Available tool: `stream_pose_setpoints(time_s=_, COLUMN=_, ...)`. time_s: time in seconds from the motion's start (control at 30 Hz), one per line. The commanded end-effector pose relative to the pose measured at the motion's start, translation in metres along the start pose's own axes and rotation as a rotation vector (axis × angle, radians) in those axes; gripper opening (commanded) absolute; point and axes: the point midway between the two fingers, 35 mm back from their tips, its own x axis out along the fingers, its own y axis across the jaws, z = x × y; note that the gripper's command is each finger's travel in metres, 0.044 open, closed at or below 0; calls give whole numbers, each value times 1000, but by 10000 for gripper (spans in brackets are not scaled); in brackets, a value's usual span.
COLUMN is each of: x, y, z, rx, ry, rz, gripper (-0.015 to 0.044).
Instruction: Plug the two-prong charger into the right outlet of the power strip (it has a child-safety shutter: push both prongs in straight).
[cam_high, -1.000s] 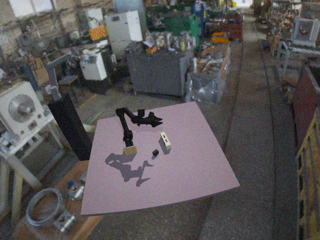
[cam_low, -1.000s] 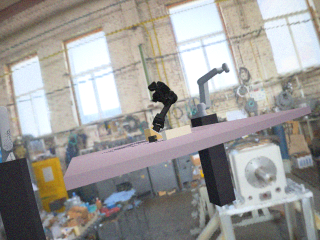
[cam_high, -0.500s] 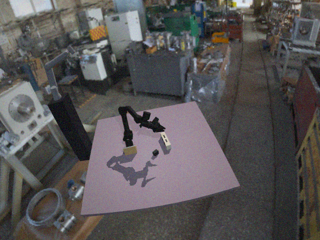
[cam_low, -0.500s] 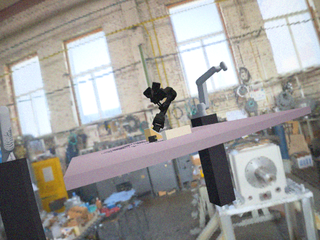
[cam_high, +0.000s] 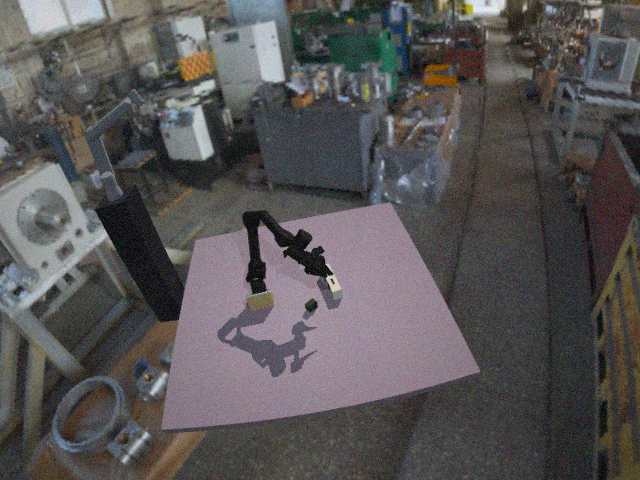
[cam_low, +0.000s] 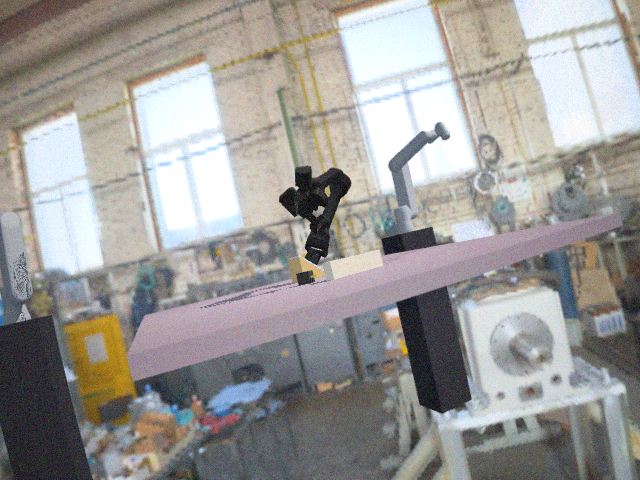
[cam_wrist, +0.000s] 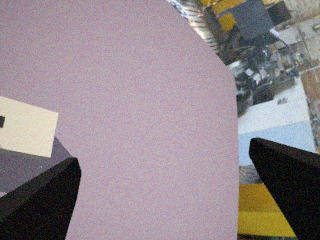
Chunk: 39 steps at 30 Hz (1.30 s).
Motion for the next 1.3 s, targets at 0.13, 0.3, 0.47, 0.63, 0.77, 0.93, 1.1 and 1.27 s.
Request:
stream_pose_setpoints(time_s=0.13, x=13, y=8, z=-22, rx=-17, ry=118, rz=109, gripper=440)
stream_pose_setpoints(time_s=0.3, x=18, y=17, z=-37, rx=-26, ry=191, rz=192, gripper=440)
stream_pose_setpoints(time_s=0.47, x=22, y=26, z=-51, rx=-35, ry=258, rz=281, gripper=440)
stream_pose_setpoints(time_s=0.63, x=23, y=36, z=-64, rx=-43, ry=318, rz=375, gripper=440)
stream_pose_setpoints(time_s=0.77, x=23, y=45, z=-74, rx=-50, ry=362, rz=455, gripper=440)
stream_pose_setpoints(time_s=0.93, x=21, y=55, z=-85, rx=-57, ry=411, rz=559, gripper=440)
stream_pose_setpoints(time_s=1.1, x=16, y=66, z=-94, rx=-64, ry=451, rz=668, gripper=440)
stream_pose_setpoints(time_s=1.27, x=10, y=76, z=-101, rx=-68, ry=484, rz=781, gripper=440)
